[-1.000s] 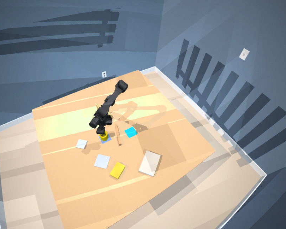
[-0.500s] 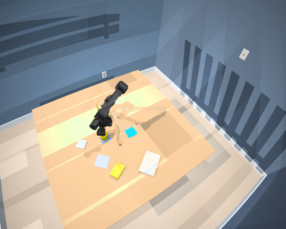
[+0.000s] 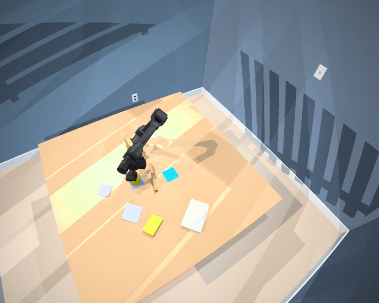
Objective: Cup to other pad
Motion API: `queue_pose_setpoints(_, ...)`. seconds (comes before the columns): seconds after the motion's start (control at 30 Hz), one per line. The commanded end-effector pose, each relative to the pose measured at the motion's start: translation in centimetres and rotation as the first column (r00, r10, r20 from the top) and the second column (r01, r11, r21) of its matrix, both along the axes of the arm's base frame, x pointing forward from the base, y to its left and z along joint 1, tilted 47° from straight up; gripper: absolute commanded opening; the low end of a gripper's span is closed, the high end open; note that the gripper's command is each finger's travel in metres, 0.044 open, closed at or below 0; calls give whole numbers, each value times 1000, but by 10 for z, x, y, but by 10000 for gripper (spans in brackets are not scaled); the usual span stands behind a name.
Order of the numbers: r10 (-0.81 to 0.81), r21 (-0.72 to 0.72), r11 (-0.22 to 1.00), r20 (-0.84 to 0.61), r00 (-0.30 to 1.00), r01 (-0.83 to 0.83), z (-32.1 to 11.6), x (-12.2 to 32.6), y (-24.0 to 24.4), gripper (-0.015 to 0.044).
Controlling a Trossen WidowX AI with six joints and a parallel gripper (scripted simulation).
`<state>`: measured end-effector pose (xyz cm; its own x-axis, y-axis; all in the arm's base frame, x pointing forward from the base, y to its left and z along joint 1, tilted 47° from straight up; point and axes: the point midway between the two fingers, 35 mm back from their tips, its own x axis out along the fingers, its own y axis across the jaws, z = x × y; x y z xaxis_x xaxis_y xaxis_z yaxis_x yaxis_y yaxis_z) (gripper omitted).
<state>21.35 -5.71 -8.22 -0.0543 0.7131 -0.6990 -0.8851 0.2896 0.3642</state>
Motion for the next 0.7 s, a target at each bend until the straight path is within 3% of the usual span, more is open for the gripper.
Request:
queue_pose_setpoints(0.0, -1, 10, 1000, -8, 1000, 1, -6, -2, 7, 167)
queue_pose_setpoints(0.53, -1, 12, 1000, -8, 1000, 1, -15, -4, 18, 167)
queue_pose_setpoints(0.67, 3, 6, 1000, -5, 1000, -3, -13, -3, 16, 140)
